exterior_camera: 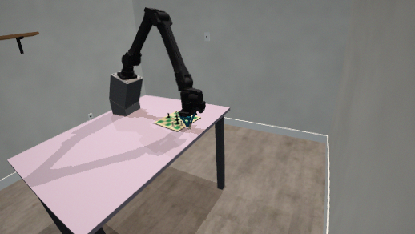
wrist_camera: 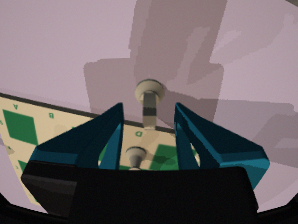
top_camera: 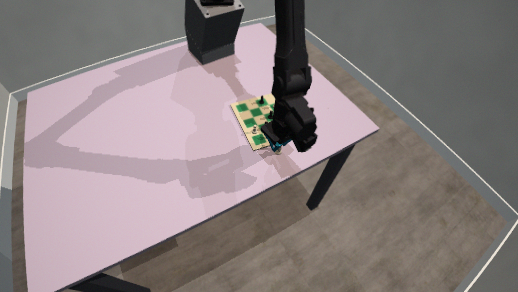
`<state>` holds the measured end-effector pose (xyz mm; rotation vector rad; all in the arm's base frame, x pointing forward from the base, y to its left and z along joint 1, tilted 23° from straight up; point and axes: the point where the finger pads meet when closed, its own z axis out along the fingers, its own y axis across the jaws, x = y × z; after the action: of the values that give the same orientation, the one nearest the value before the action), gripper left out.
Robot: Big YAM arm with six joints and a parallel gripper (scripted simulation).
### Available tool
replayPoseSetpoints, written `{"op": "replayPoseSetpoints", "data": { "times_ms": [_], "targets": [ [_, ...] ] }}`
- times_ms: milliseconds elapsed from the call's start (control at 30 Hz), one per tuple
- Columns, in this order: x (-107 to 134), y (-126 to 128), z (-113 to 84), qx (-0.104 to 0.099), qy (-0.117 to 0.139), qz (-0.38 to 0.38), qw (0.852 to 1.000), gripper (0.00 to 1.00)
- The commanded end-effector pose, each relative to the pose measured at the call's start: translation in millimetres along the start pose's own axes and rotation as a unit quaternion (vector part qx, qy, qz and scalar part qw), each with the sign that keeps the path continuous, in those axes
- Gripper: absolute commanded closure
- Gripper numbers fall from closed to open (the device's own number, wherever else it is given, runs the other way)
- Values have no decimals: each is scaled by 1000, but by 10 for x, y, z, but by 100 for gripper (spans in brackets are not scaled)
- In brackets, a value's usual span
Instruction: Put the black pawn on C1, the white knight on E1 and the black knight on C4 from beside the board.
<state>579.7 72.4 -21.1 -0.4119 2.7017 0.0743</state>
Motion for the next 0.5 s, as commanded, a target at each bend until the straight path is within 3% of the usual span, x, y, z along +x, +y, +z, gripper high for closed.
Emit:
{"op": "replayPoseSetpoints", "data": {
  "times_ms": [0,167,200,467],
  "targets": [
    [-150,27,51,2,-14,-1,1000,63],
    [-150,27,51,2,-14,-1,1000,63],
    [-150,27,51,2,-14,-1,1000,100],
    [-150,27,51,2,-14,-1,1000,100]
  ]
}}
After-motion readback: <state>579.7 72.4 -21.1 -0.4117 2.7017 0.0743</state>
